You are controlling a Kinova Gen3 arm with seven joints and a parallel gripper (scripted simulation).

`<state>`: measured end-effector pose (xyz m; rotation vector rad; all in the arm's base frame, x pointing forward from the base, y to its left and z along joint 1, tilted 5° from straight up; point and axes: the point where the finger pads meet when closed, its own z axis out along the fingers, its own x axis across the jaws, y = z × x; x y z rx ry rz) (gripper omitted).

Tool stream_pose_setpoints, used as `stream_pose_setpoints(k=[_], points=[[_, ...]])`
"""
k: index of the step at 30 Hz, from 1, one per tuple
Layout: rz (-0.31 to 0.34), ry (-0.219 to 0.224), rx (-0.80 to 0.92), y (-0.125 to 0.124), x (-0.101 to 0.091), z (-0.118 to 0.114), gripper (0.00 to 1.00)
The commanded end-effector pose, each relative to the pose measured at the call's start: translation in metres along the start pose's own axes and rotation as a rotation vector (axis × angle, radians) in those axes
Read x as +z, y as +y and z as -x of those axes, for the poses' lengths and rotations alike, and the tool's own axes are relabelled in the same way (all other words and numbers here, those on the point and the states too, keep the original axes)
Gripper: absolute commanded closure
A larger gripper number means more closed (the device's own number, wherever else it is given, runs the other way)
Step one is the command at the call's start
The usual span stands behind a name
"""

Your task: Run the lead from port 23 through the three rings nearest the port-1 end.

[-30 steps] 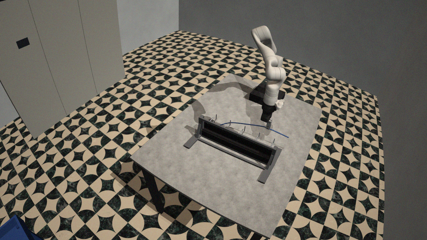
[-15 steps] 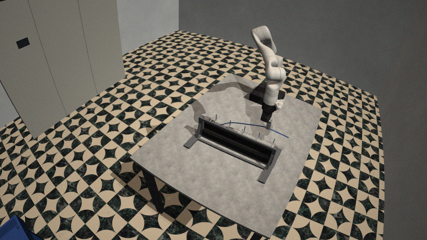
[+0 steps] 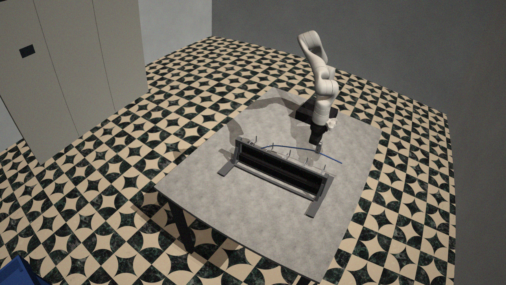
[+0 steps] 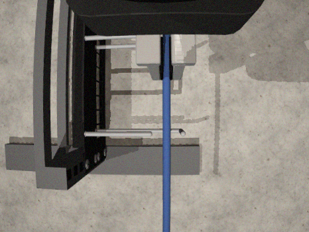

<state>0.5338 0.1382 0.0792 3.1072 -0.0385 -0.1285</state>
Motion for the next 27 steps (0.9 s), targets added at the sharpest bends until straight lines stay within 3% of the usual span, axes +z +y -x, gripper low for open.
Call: stream_pose_setpoints(k=[1,27], points=[[-0.008,0.007,-0.005,-0.0055,-0.0034,-0.0008,1.0],[-0.008,0.007,-0.005,-0.0055,0.0011,-0.0008,1.0]])
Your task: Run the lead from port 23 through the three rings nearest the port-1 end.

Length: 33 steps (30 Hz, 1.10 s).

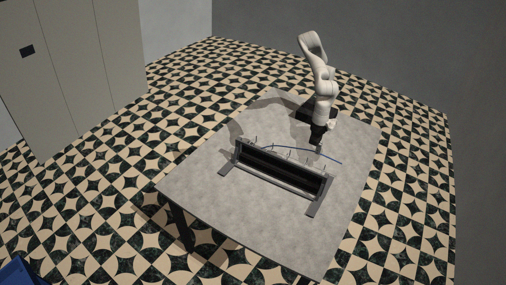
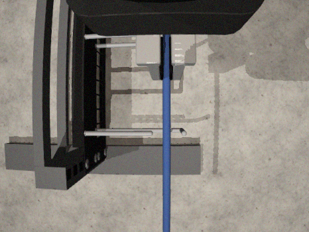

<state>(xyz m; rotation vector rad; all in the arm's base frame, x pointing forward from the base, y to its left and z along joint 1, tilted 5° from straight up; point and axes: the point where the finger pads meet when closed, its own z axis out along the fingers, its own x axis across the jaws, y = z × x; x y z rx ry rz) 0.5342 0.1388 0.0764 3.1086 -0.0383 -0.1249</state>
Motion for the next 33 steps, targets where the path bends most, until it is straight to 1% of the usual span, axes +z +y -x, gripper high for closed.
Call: stream_pose_setpoints(k=[1,12,24,26,33], points=[[-0.006,0.004,-0.004,-0.005,-0.001,0.0,1.0],[-0.006,0.004,-0.004,-0.005,0.009,0.0,1.0],[-0.006,0.004,-0.004,-0.005,0.029,0.0,1.0],[-0.006,0.004,-0.004,-0.005,0.029,0.0,1.0],[-0.006,0.004,-0.004,-0.005,0.043,0.0,1.0]])
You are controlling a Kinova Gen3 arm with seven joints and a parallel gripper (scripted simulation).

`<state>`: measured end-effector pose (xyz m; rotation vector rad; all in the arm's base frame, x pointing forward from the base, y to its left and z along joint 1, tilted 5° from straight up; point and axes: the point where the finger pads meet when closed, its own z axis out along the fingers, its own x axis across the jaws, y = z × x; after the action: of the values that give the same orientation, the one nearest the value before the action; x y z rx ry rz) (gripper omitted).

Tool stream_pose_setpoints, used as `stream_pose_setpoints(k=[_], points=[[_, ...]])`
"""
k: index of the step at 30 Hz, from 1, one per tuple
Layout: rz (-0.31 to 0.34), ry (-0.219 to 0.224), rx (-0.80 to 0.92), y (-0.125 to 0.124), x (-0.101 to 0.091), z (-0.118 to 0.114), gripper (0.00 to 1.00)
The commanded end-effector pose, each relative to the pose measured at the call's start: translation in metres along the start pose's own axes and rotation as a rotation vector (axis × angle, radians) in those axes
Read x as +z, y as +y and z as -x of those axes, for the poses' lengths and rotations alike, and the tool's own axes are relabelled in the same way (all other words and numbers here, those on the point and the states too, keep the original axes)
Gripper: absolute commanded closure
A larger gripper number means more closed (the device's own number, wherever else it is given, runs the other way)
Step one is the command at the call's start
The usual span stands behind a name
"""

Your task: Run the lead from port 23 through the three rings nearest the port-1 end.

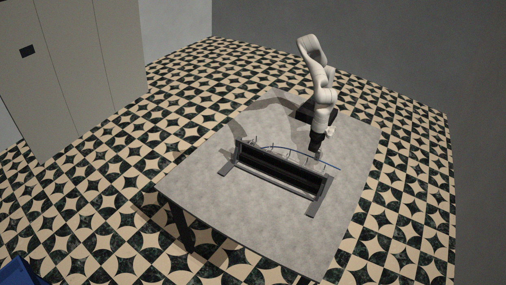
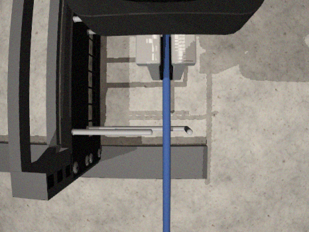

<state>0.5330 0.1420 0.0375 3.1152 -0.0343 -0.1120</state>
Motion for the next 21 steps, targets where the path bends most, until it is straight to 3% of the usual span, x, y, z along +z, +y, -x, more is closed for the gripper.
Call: stream_pose_setpoints(k=[1,21], points=[[0.0,-0.004,-0.002,-0.001,0.006,0.001,1.0],[0.0,-0.004,-0.002,-0.001,0.039,0.002,1.0]])
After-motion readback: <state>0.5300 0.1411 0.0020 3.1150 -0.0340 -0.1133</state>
